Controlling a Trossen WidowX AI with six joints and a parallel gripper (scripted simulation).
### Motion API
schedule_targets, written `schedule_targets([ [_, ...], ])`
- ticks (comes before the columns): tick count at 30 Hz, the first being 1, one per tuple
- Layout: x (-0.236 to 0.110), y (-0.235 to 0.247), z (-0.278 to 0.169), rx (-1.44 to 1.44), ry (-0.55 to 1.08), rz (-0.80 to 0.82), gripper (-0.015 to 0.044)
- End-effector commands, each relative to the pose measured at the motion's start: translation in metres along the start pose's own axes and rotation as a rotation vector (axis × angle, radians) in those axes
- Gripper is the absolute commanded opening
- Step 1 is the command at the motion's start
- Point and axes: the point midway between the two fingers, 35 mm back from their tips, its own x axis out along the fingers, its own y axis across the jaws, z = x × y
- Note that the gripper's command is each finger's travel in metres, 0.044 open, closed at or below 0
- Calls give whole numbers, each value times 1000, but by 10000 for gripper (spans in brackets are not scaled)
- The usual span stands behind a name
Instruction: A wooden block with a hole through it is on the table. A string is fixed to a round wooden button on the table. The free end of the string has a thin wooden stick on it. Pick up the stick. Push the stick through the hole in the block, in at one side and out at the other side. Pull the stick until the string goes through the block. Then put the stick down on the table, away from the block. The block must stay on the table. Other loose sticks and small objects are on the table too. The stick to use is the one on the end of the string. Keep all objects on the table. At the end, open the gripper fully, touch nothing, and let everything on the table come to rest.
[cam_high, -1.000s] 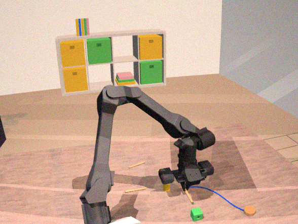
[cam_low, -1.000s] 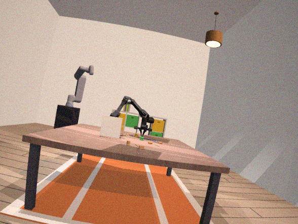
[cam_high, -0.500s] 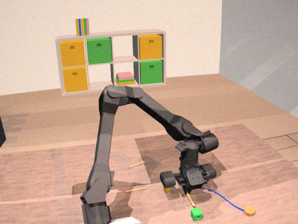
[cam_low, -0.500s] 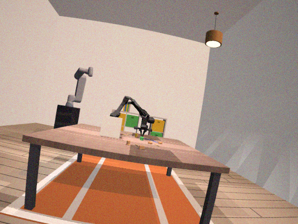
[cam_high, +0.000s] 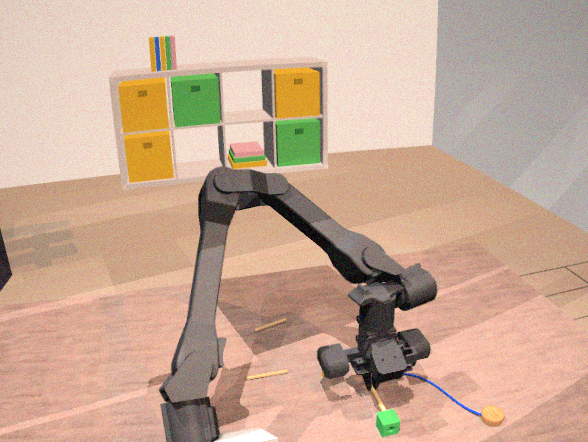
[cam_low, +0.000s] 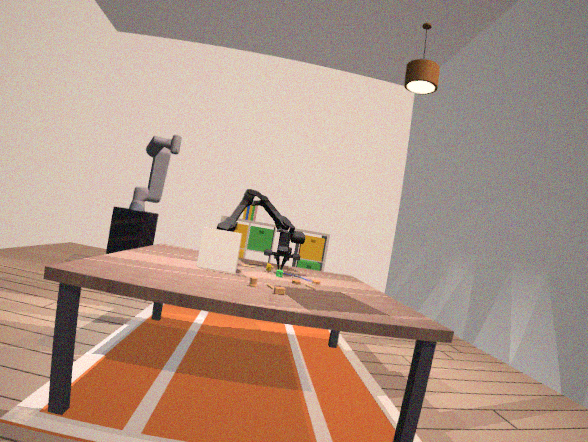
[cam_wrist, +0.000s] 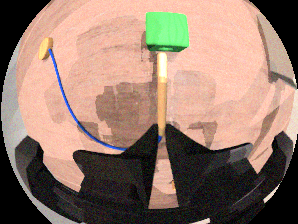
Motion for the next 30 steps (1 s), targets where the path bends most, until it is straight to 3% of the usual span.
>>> schedule_targets([
  [1, 3, -6, 5, 5, 2, -12, 0],
  [30, 4, -6, 20, 6, 3, -13, 0],
])
